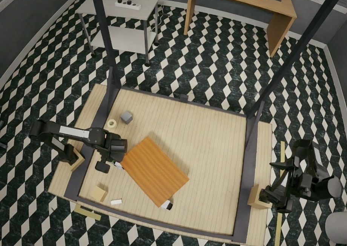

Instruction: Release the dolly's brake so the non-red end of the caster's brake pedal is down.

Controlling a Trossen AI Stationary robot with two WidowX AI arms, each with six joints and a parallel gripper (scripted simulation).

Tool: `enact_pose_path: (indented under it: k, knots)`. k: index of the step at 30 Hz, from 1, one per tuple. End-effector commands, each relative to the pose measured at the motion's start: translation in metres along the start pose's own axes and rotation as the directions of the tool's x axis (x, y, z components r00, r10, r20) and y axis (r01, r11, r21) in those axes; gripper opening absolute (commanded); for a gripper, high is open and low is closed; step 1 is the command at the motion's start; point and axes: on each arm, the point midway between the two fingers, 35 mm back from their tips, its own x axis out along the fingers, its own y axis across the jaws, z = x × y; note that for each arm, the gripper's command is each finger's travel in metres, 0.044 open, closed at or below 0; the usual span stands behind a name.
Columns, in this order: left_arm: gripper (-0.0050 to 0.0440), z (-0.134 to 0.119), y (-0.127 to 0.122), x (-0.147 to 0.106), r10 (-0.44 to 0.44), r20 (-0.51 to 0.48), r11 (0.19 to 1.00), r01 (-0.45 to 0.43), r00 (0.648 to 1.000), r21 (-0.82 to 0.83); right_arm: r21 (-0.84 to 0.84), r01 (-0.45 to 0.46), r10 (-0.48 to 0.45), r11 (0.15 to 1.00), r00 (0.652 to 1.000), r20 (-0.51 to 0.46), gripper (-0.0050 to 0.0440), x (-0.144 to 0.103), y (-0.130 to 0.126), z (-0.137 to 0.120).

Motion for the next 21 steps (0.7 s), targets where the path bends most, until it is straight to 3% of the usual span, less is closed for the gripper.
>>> enact_pose_path:
  k: [1,21]
  knots:
    - [0.044,0.001,-0.001,0.0,-0.002,0.002,1.0,0.002,1.0,0.007,-0.003,-0.003,0.003,1.0,1.0,0.0,-0.005,0.006,0.0,0.0]
    - [0.044,0.001,-0.001,0.0,-0.002,0.002,1.0,0.002,1.0,0.007,-0.003,-0.001,0.001,1.0,1.0,-0.005,-0.005,0.024,-0.001,-0.002]
